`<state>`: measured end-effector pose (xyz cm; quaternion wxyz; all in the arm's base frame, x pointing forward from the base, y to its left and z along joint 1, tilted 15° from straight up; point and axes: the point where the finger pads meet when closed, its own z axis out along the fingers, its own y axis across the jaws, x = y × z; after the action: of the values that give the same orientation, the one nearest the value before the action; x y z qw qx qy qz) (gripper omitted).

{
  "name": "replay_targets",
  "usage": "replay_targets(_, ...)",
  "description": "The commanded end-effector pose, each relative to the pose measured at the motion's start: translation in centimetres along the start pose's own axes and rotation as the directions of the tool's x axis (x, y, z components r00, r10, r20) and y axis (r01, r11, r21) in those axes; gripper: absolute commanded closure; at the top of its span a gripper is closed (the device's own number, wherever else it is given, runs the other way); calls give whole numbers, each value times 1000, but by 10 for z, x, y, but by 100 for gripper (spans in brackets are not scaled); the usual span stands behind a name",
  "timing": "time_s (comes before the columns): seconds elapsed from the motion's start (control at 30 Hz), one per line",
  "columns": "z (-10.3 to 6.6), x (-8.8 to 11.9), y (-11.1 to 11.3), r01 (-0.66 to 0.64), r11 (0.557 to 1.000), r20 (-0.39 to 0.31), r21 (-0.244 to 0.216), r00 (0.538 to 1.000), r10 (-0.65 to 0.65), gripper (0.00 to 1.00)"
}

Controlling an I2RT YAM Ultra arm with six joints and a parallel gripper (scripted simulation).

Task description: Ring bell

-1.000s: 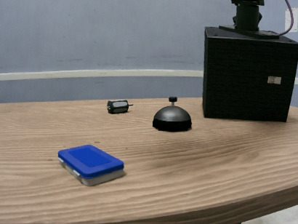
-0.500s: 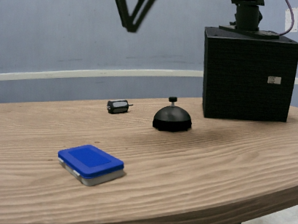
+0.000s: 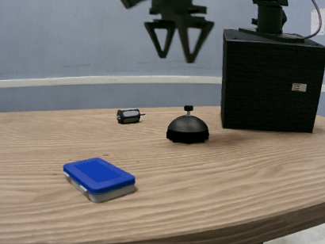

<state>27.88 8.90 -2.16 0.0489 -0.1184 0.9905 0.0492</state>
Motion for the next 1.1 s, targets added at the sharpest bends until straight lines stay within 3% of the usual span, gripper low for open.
replay_targets(0.0,2,2,-1,151,987,96,-62,985,-145,0)
replay_targets(0.17,12,24,-3,224,971,102,-86,971,-215,0)
replay_targets(0.33,14,31,-3,246,965,104,-93,966,-236,0)
replay_targets(0.6,12,22,-4,252,964,123,-88,963,-241,0)
replay_targets(0.63,12,22,-4,252,964,123,-88,963,-241,100)
replay_targets(1.07,12,23,-4,249,964,120,-88,964,-238,100)
